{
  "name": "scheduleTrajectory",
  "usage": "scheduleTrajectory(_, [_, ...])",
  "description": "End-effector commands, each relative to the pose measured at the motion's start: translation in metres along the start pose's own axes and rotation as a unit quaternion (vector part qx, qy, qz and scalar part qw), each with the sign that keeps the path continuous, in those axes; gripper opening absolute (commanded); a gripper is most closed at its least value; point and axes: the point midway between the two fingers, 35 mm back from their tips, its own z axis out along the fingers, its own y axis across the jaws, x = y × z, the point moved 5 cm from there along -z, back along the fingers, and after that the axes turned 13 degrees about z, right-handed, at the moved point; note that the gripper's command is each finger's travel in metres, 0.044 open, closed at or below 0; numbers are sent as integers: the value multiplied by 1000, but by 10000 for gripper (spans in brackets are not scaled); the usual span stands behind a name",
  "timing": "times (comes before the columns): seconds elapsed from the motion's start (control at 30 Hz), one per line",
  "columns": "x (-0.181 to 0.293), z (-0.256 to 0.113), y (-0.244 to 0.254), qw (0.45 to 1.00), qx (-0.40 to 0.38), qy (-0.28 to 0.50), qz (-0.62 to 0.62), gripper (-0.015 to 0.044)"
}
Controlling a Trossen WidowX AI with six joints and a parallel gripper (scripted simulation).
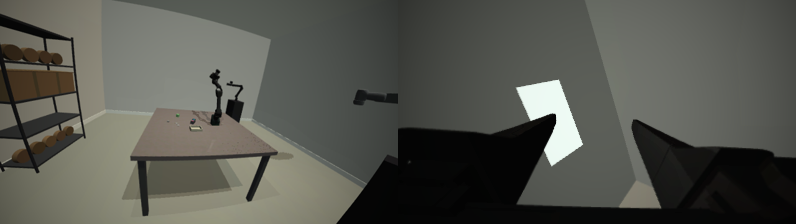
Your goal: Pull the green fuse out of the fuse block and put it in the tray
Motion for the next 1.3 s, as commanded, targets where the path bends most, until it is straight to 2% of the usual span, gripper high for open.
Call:
scheduleTrajectory(0.0, [1,-1,-2,1000,4,1,-4,374])
scheduleTrajectory(0.23, [44,-37,-81,977,150,45,-148,190])
scheduleTrajectory(0.4, [72,-79,-137,928,254,101,-254,64])
scheduleTrajectory(0.6, [99,-146,-197,833,364,191,-370,64])
scheduleTrajectory(0.77, [113,-212,-237,728,437,279,-448,64])
scheduleTrajectory(1.0, [120,-313,-274,553,508,410,-518,64])
scheduleTrajectory(1.27, [112,-434,-282,334,544,554,-535,64])
